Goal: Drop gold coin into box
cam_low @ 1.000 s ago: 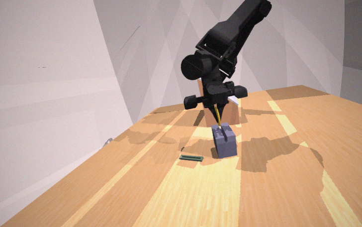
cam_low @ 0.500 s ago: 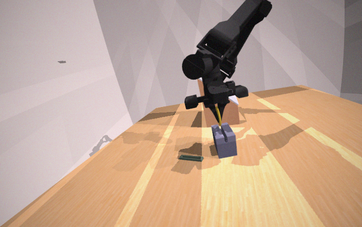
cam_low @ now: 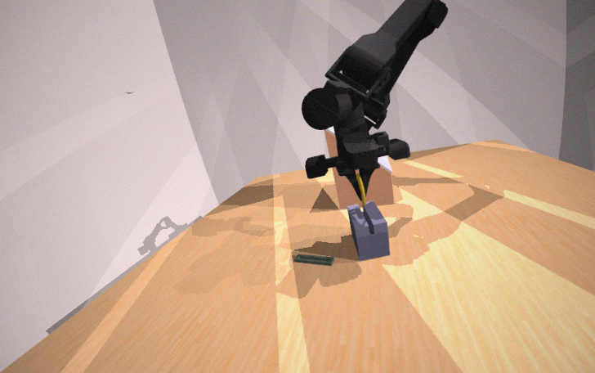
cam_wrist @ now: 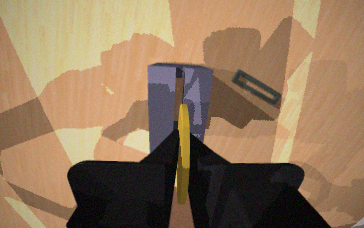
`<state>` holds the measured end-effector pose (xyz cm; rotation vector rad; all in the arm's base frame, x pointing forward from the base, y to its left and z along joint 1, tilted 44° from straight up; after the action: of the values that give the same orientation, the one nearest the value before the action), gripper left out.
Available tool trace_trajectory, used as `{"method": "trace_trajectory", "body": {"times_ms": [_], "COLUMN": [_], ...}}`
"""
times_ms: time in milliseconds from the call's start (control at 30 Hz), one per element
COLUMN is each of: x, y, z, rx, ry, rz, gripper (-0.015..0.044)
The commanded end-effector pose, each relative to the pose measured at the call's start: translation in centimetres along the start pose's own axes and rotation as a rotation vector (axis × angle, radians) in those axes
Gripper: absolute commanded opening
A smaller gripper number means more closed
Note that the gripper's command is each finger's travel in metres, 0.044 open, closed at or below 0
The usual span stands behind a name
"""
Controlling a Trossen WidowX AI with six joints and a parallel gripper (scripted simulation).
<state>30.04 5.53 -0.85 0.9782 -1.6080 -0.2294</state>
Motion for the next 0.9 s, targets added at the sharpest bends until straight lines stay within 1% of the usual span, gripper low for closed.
{"method": "trace_trajectory", "body": {"times_ms": [0,867], "x": [0.2,-0.9], "y": [0.2,0.1], "z": [-0.3,0.0], "rx": [0.008,-0.007], "ry": [-0.003,0.0], "rz": [0.002,0.0], "gripper": [0.0,0.0]}}
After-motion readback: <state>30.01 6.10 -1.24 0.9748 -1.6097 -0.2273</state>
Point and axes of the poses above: the point midway between the two fingers, 35 mm back from their tips, its own x axis back along the fingers, its own y axis across the jaws, z = x × y, the point moved 1 cm from there along x, back along the fingers, and after that the axes turned 11 degrees about x, right-handed, at the moved point
